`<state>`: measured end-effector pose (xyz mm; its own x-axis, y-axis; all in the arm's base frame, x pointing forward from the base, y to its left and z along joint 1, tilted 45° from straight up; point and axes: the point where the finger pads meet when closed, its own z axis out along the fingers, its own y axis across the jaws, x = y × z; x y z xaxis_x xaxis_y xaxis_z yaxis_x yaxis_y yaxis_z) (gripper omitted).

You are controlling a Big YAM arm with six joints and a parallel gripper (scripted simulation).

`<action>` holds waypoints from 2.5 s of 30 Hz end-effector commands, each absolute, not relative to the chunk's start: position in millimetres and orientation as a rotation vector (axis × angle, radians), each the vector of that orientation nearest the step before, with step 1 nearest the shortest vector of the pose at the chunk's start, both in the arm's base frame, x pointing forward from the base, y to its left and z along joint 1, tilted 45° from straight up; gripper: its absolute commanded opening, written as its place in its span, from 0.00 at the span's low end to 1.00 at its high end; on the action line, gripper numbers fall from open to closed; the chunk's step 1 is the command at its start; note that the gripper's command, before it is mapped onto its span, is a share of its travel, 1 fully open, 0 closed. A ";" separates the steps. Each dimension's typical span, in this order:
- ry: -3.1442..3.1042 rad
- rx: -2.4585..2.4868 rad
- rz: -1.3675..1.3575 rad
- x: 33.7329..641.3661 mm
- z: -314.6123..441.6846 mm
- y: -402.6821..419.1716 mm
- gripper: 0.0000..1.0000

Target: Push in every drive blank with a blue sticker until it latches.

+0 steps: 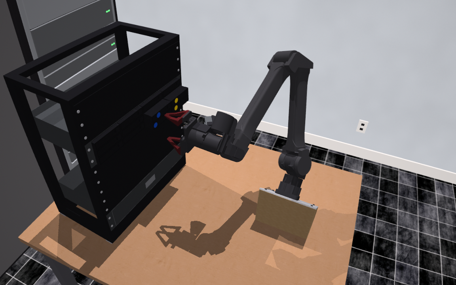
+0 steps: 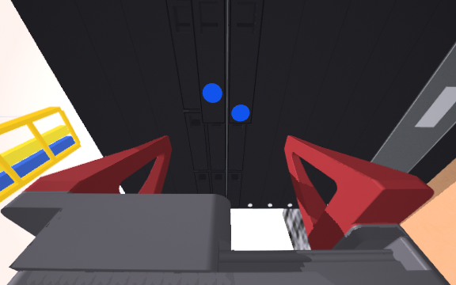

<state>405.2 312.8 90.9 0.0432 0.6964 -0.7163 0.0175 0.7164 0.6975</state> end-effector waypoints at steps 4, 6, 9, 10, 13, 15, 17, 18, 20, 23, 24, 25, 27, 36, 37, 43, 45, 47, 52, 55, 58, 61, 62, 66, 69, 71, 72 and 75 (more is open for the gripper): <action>1.438 0.648 0.579 409.8 107.7 297.8 1.00; 1.439 0.648 0.579 409.7 117.0 288.3 1.00; 1.439 0.648 0.579 409.5 134.0 270.8 1.00; 1.439 0.648 0.579 409.4 139.9 264.7 1.00; 1.440 0.647 0.578 409.3 156.6 247.7 1.00; 1.440 0.647 0.578 409.2 165.7 238.4 1.00; 1.441 0.647 0.578 409.1 172.5 231.5 1.00; 1.441 0.647 0.578 409.1 174.9 229.0 1.00; 1.441 0.647 0.578 409.1 174.9 229.0 1.00; 1.452 0.632 0.592 406.2 176.5 235.7 1.00; 1.456 0.635 0.579 407.3 173.1 231.5 1.00; 1.453 0.637 0.578 408.1 173.9 231.4 1.00; 1.446 0.640 0.585 410.4 177.4 233.7 1.00; 1.443 0.639 0.586 410.3 178.1 233.7 1.00; 1.443 0.639 0.586 410.3 178.1 233.7 1.00; 1.443 0.639 0.586 410.4 178.1 233.7 1.00; 1.443 0.639 0.586 410.3 178.1 233.7 1.00; 1.443 0.639 0.586 410.4 178.1 233.7 1.00; 1.443 0.639 0.586 410.3 178.1 233.7 1.00; 1.443 0.639 0.586 410.3 178.1 233.7 1.00; 1.443 0.639 0.586 410.3 178.1 233.7 1.00; 1.443 0.639 0.586 410.3 178.1 233.7 1.00; 1.443 0.639 0.586 410.4 178.1 233.7 1.00; 1.443 0.639 0.586 410.4 178.1 233.7 1.00; 1.443 0.639 0.586 410.4 178.1 233.7 1.00; 1.443 0.639 0.586 410.4 178.1 233.7 1.00; 1.443 0.639 0.586 410.4 178.1 233.7 1.00; 1.443 0.639 0.586 410.4 178.1 233.7 1.00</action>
